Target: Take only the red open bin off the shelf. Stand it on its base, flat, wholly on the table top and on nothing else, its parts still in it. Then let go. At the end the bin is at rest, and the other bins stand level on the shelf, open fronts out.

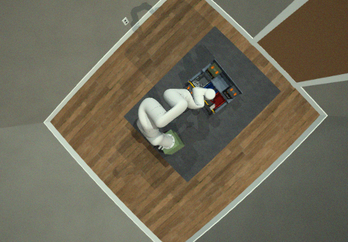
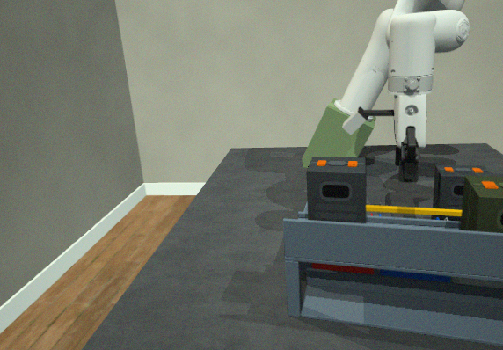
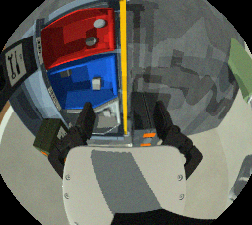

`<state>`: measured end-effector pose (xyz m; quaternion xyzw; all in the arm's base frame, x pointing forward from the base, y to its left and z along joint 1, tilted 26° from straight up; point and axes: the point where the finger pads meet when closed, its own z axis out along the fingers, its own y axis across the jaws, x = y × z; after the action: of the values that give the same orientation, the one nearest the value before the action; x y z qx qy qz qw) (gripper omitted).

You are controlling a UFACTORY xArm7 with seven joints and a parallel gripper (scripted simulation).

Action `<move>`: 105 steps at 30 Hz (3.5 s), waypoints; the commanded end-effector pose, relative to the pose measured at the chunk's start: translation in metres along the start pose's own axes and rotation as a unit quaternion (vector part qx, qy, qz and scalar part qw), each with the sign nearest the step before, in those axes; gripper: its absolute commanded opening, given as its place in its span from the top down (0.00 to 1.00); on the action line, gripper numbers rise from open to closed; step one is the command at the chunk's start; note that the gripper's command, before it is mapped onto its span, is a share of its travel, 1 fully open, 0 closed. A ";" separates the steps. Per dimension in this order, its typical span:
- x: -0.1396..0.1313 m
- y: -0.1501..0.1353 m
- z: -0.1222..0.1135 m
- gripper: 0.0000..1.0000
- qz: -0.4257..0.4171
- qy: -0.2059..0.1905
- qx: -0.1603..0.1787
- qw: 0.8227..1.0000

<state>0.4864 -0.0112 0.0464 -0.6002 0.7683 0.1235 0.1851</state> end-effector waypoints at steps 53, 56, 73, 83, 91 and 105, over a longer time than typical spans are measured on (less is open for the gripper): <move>0.000 -0.001 -0.012 0.00 0.000 0.000 0.001 1.000; 0.000 -0.001 -0.012 0.00 0.000 0.000 0.001 1.000; 0.000 -0.001 -0.012 0.53 0.000 0.000 0.001 1.000; 0.000 -0.001 -0.012 0.53 0.000 0.000 0.001 1.000; 0.000 -0.001 -0.012 0.53 0.000 0.000 0.001 1.000; 0.000 -0.001 0.018 0.53 0.000 0.000 0.001 1.000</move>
<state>0.4879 -0.0030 0.0294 -0.6006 0.7681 0.1247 0.1840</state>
